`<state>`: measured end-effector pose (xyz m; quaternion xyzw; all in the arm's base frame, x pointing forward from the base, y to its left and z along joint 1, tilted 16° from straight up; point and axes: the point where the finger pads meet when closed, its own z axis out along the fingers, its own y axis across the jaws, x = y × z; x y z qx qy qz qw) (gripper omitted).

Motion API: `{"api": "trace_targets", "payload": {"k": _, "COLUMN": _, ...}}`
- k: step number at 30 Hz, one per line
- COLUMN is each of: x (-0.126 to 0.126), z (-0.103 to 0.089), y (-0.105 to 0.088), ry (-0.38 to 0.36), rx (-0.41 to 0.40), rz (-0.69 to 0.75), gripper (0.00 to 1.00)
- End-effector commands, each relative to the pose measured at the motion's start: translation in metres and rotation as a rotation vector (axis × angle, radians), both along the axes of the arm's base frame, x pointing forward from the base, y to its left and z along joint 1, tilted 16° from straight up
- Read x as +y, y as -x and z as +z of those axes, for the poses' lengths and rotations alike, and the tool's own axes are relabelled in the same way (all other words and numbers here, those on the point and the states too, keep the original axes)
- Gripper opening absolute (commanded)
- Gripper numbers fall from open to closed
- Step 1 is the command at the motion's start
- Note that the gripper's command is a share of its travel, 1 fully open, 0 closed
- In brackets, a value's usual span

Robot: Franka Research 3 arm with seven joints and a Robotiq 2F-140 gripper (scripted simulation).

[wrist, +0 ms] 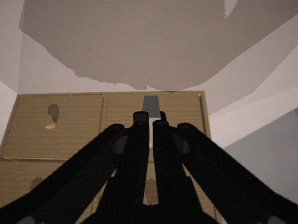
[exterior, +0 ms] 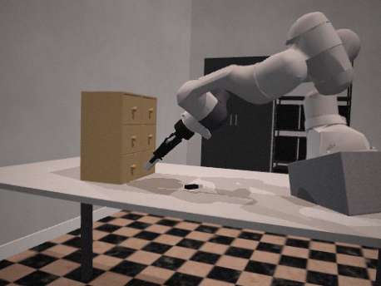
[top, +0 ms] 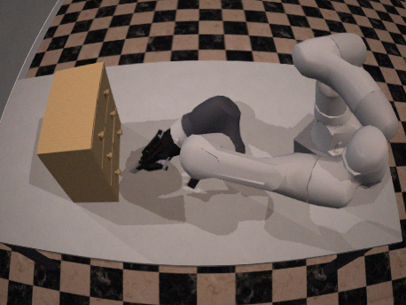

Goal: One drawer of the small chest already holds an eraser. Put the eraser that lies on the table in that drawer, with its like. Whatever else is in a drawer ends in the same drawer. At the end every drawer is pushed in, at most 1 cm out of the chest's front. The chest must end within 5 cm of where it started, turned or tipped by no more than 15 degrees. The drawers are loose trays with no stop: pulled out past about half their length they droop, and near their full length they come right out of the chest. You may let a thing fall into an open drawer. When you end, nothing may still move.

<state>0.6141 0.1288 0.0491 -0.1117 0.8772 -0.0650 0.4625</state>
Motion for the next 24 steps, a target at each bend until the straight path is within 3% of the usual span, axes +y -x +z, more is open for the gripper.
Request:
{"api": "trace_targets", "payload": {"k": 1, "x": -0.001, "z": -0.003, "y": 0.013, "ry": 0.002, "rx": -0.002, "rz": 0.005, "gripper": 0.0}}
{"api": "trace_targets", "payload": {"k": 8, "x": -0.002, "z": -0.003, "y": 0.021, "ry": 0.002, "rx": -0.002, "rz": 0.005, "gripper": 0.0}}
{"api": "trace_targets", "payload": {"k": 14, "x": -0.001, "z": 0.01, "y": 0.033, "ry": 0.002, "rx": -0.002, "rz": 0.005, "gripper": 0.0}}
{"api": "trace_targets", "payload": {"k": 20, "x": 0.003, "z": 0.053, "y": 0.071, "ry": 0.002, "rx": -0.002, "rz": 0.005, "gripper": 0.0}}
{"api": "trace_targets", "payload": {"k": 24, "x": 0.005, "z": 0.067, "y": 0.084, "ry": 0.002, "rx": -0.002, "rz": 0.005, "gripper": 0.0}}
